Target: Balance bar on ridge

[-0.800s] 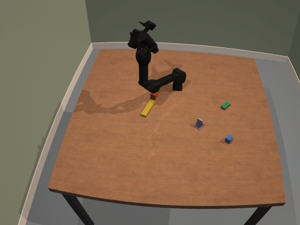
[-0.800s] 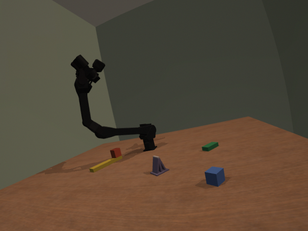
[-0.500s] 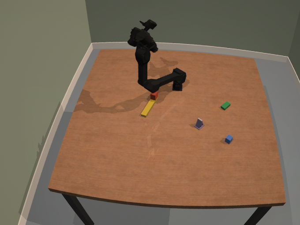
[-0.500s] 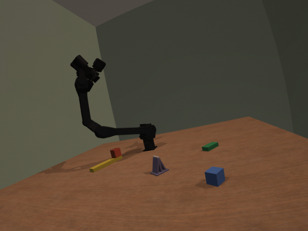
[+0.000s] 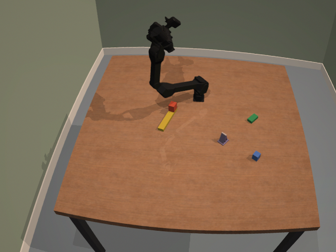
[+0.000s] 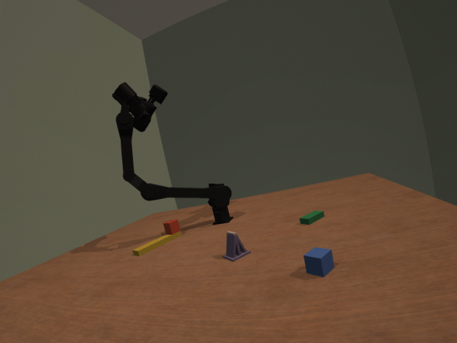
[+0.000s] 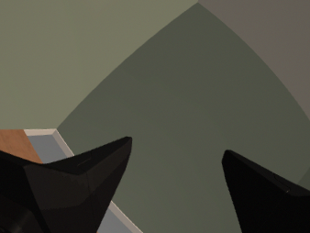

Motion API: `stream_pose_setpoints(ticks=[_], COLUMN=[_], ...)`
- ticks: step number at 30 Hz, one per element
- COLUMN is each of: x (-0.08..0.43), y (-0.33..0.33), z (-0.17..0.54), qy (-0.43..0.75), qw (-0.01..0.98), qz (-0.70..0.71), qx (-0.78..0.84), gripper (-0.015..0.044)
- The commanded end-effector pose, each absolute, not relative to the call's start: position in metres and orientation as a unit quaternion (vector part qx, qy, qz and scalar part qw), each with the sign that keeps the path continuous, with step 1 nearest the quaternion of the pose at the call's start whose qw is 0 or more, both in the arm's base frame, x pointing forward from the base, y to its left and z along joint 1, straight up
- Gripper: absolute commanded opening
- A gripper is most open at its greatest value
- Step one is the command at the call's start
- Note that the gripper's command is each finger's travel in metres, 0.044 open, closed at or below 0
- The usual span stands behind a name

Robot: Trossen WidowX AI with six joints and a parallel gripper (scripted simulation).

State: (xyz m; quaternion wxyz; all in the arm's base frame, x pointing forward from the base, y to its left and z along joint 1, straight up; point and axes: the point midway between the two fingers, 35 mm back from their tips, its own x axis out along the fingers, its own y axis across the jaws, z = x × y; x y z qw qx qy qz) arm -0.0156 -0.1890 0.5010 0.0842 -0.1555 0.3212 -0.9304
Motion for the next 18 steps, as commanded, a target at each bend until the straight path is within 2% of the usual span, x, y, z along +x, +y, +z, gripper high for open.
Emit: stream_pose_setpoints(ticks=[1,18], x=[-0.034,-0.077], y=[-0.171,-0.113], z=[0.504,0.51], qy=[0.309,0.307], qw=[0.052,-0.081], qz=[-0.94,-0.944], qx=[-0.136,-0.089], gripper=[0.0315,0.0315])
